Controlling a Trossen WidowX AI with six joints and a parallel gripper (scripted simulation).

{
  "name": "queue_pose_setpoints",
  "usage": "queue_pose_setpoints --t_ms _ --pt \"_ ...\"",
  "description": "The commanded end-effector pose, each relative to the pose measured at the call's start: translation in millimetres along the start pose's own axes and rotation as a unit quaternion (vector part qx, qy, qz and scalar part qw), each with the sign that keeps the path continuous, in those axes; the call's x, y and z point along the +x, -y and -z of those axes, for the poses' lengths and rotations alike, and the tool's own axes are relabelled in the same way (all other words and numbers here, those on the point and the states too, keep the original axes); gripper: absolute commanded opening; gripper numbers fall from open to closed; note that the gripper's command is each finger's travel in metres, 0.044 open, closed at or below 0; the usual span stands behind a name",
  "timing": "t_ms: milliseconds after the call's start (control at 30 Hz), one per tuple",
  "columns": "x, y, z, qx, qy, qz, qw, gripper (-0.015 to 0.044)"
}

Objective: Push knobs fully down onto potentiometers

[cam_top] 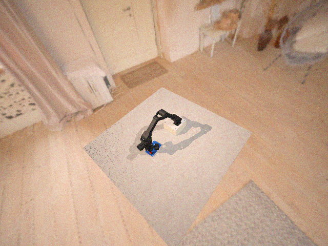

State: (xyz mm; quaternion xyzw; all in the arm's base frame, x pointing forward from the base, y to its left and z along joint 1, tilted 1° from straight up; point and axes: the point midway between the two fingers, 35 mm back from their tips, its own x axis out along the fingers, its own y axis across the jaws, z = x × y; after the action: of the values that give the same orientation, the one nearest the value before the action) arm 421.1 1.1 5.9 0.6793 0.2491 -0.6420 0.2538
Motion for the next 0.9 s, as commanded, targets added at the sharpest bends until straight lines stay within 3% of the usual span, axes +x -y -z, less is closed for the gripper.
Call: queue_pose_setpoints --t_ms 0,867 --pt "9 0 1 0.002 0.001 0.003 1.000 0.0000" --pt "-8 -1 1 0.002 0.001 0.003 1.000 0.0000"
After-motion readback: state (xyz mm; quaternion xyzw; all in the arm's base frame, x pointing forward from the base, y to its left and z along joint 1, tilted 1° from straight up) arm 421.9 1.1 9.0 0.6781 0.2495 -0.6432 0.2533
